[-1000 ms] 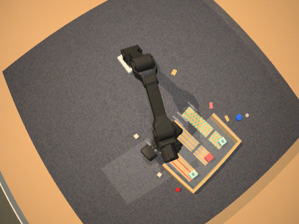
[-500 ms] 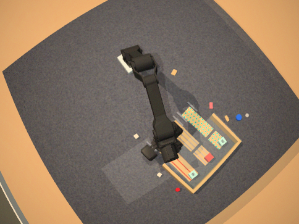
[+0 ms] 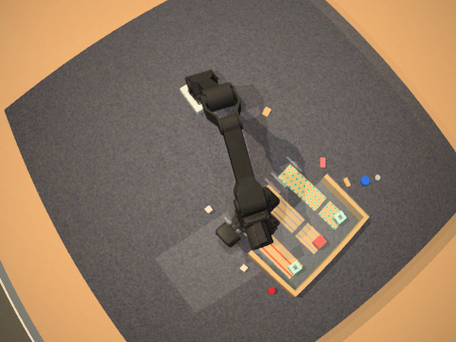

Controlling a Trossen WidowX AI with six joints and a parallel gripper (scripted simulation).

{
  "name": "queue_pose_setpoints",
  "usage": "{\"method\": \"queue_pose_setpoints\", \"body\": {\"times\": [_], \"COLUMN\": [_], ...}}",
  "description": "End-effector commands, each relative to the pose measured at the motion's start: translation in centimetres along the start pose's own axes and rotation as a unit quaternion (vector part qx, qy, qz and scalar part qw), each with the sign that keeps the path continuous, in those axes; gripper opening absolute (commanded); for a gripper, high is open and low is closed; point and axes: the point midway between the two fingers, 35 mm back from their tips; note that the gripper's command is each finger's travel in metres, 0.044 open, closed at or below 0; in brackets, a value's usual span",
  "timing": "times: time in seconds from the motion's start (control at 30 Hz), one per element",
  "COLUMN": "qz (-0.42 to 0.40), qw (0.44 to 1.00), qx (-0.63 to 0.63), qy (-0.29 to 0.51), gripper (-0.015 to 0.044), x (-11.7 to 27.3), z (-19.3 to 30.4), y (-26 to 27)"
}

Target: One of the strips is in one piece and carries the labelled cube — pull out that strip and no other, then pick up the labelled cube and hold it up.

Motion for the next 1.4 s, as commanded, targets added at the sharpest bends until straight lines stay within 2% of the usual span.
{"method": "queue_pose_setpoints", "body": {"times": [0.0,1.37], "qz": [-0.001,-0.001], "qw": [1.000,1.000], "qx": [0.002,0.002], "qy": [-0.003,0.000], "gripper": [0.0000,0.0000], "x": [-0.2,-0.5], "z": [-0.1,5.8], "y": [0.0,0.8]}}
Point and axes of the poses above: the point midway between the two fingers, 35 mm back from their tips, its own x axis back along the fingers, its own y axis across the jaws, z = x × y, and after that the axes turned 10 degrees about x, right-handed
